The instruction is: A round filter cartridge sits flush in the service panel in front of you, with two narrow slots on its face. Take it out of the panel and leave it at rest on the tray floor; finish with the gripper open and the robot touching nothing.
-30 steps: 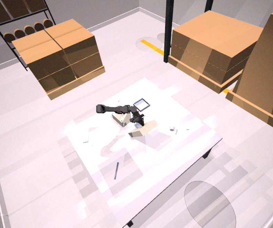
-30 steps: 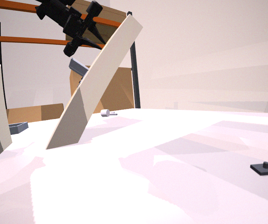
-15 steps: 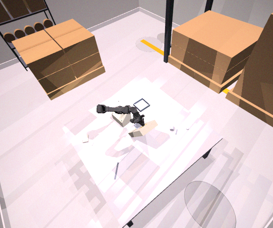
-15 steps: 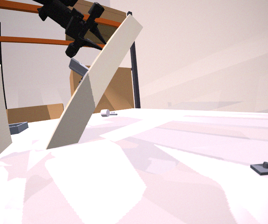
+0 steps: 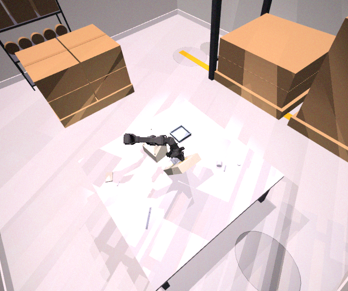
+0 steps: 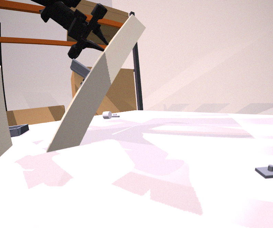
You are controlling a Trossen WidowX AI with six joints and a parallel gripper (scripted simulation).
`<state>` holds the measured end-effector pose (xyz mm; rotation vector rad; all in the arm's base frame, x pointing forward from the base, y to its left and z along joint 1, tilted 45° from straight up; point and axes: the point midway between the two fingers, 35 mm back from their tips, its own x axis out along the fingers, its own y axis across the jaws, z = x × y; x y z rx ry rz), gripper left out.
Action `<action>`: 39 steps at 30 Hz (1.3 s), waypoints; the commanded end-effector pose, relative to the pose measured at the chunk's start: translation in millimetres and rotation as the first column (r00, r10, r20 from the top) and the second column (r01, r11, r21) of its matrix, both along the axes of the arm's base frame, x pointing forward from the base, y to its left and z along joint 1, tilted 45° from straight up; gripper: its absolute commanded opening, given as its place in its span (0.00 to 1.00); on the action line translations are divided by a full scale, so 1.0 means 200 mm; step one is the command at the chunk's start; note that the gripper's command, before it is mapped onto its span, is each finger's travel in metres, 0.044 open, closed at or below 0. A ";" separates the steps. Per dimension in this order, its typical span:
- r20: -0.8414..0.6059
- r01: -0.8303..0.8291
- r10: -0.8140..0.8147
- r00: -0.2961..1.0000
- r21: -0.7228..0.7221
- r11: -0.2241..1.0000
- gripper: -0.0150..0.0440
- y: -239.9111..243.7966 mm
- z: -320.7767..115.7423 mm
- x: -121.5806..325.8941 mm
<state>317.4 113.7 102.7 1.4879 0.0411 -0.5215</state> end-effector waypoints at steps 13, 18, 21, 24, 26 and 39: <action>0.000 -0.001 0.001 1.000 -0.001 1.000 0.31 0.00 0.00 0.00; -0.006 -0.007 0.007 1.000 -0.016 1.000 0.25 0.00 0.00 0.01; -0.034 -0.037 0.034 0.999 -0.087 0.996 0.25 0.00 0.00 0.01; -0.070 -0.075 0.064 0.996 -0.173 0.982 0.25 -0.01 -0.01 0.02; -0.095 -0.102 0.082 0.992 -0.230 0.968 0.25 -0.01 -0.01 0.02; -0.279 -0.295 0.159 0.947 -0.557 0.776 0.25 -0.01 -0.01 0.02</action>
